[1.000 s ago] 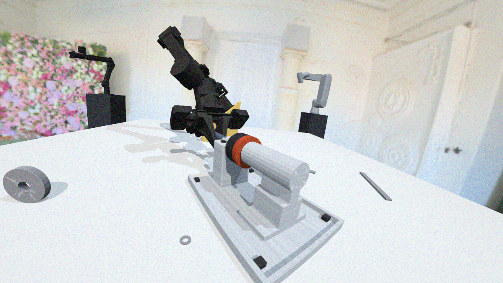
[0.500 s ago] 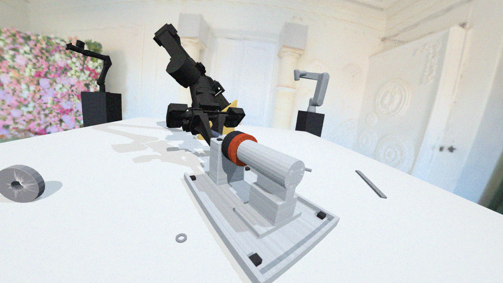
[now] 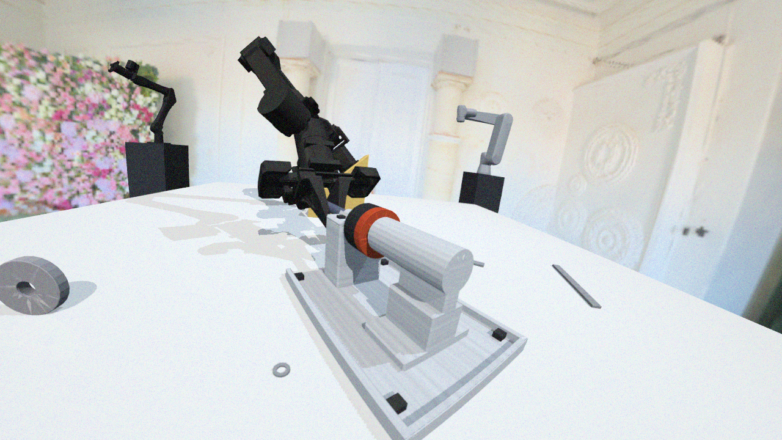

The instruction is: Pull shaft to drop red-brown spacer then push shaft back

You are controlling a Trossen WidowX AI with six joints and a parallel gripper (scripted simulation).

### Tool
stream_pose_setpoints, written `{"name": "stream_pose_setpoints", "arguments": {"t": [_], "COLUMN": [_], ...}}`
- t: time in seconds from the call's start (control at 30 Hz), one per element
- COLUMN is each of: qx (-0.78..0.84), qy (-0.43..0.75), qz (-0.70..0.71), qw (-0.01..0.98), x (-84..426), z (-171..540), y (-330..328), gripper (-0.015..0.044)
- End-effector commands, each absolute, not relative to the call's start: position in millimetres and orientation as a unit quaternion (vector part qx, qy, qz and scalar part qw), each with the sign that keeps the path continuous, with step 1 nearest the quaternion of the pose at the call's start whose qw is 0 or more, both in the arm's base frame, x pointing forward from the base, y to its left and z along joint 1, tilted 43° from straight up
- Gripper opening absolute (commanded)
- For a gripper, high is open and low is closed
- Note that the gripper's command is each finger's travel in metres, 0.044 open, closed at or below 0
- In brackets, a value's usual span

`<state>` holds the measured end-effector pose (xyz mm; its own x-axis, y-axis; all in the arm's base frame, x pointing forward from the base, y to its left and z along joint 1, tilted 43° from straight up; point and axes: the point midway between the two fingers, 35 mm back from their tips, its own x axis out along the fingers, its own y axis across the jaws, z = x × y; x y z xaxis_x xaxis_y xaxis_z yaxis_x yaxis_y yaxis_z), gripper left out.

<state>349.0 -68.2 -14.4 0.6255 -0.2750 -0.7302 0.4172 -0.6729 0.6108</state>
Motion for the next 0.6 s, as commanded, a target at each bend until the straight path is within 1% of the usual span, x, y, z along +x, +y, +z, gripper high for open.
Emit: {"name": "stream_pose_setpoints", "arguments": {"t": [0.0, 0.57], "qx": [0.806, 0.806], "qy": [0.045, 0.045], "qz": [-0.431, -0.431], "qw": [0.404, 0.404], "x": [348.3, 346.5], "z": [-14.3, -13.8], "y": [-68.2, -68.8], "gripper": [0.0000, 0.0000]}}
